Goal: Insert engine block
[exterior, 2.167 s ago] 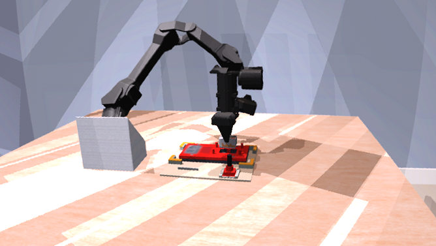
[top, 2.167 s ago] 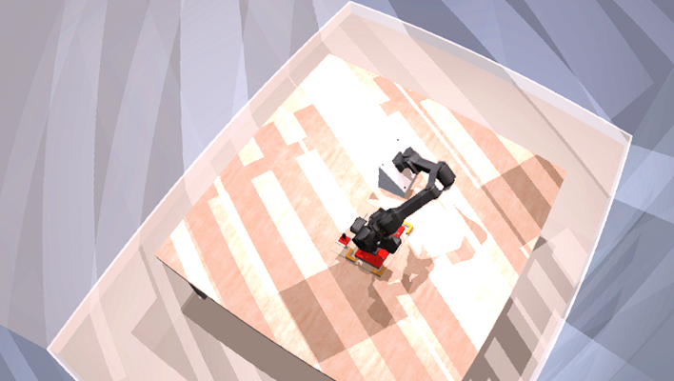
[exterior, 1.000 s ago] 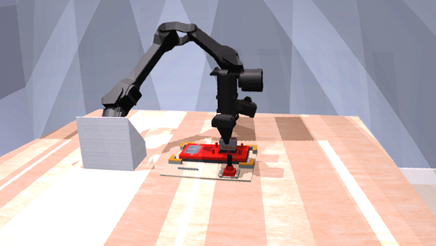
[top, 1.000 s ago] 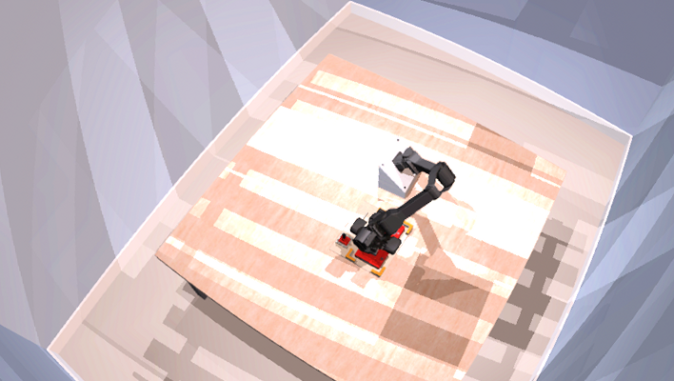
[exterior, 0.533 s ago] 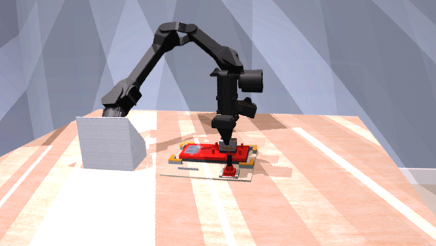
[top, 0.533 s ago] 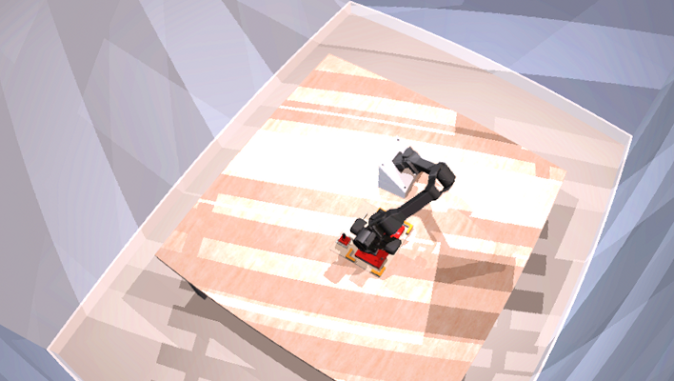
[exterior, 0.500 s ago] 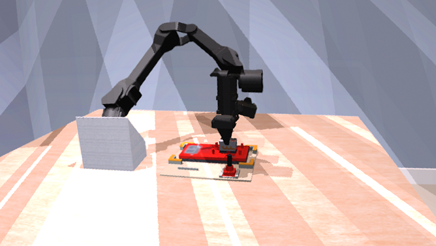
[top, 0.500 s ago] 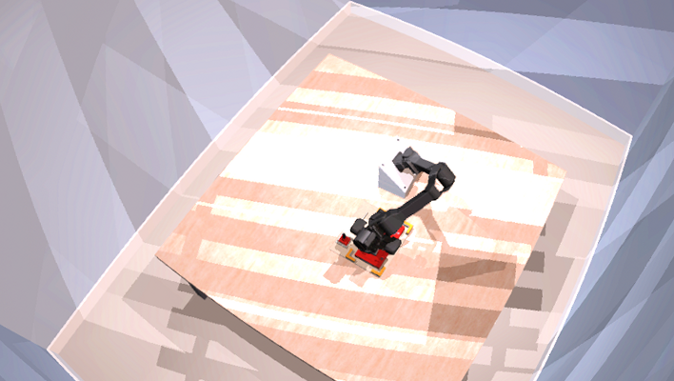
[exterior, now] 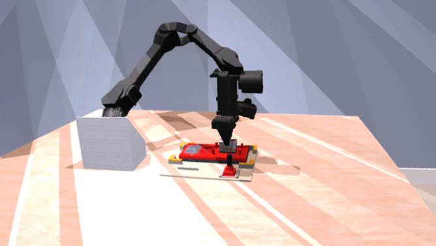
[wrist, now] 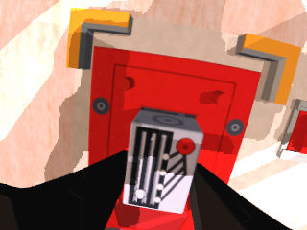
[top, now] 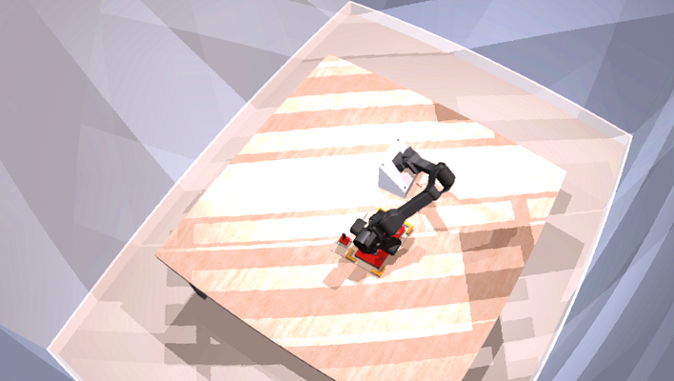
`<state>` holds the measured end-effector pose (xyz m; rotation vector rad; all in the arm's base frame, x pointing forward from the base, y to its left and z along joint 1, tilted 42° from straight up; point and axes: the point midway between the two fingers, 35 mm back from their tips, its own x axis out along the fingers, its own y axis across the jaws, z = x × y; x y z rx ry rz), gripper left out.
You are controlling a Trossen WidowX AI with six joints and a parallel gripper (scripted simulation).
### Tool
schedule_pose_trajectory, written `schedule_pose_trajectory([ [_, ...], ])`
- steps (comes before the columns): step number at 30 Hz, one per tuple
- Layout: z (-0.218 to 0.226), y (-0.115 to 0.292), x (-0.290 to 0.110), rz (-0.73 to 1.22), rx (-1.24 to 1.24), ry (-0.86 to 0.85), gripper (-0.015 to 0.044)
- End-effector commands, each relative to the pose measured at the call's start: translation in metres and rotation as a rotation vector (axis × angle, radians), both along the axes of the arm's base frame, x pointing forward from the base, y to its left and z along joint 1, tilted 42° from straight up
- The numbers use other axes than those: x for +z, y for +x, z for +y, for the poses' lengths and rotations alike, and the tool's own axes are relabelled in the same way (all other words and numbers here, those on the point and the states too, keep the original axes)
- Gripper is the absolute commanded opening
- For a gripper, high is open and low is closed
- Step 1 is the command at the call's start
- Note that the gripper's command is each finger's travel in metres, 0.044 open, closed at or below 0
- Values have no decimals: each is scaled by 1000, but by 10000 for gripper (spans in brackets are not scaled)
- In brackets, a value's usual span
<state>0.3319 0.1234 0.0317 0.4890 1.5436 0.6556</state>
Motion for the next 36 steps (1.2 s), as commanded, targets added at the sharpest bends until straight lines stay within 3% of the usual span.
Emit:
schedule_pose_trajectory([
  [1, 1, 0, -1, 4, -3, 3, 160],
  [36, 5, -1, -5, 4, -3, 4, 160],
])
